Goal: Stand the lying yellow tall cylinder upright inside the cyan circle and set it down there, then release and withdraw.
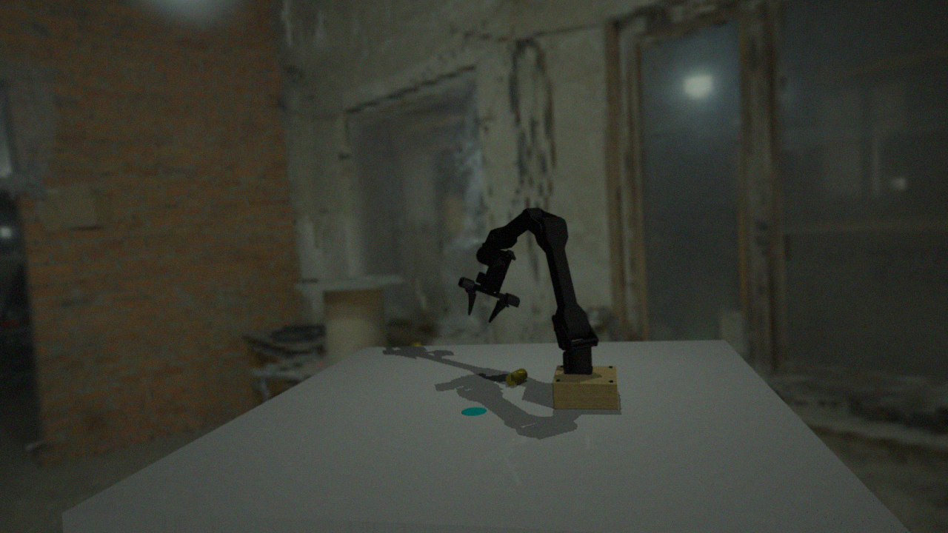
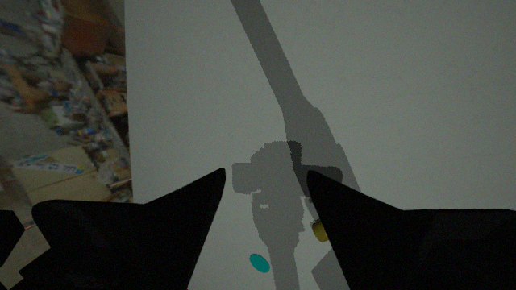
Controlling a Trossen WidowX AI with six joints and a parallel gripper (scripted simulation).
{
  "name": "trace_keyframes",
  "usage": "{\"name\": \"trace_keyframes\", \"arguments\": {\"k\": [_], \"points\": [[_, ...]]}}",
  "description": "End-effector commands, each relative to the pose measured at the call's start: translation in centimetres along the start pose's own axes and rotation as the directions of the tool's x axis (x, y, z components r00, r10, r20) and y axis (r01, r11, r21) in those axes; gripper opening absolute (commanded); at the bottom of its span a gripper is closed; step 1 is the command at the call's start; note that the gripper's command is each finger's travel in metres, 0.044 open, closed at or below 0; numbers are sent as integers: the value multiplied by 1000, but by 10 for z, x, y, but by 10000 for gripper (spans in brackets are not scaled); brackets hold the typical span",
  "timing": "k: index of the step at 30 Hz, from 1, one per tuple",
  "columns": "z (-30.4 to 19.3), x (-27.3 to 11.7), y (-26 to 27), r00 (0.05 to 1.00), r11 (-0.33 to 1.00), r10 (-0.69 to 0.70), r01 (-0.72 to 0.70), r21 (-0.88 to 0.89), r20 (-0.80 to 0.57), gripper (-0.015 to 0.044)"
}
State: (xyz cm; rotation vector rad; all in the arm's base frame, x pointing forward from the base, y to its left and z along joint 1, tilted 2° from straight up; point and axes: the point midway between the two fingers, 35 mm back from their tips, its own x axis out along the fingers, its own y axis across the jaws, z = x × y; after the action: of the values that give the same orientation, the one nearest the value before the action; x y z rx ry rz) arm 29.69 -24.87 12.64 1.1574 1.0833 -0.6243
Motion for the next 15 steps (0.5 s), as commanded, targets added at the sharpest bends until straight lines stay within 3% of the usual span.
{"name": "trace_keyframes", "arguments": {"k": [1,8,11,15], "points": [[-51,3,-5,993,803,-113,72,-591,-33,309],[-100,6,-18,972,259,-228,10,-966,-51,309],[-120,7,-26,959,-20,-277,-62,-998,-54,309],[-145,8,-39,939,-377,-341,-186,-907,-50,309]]}}
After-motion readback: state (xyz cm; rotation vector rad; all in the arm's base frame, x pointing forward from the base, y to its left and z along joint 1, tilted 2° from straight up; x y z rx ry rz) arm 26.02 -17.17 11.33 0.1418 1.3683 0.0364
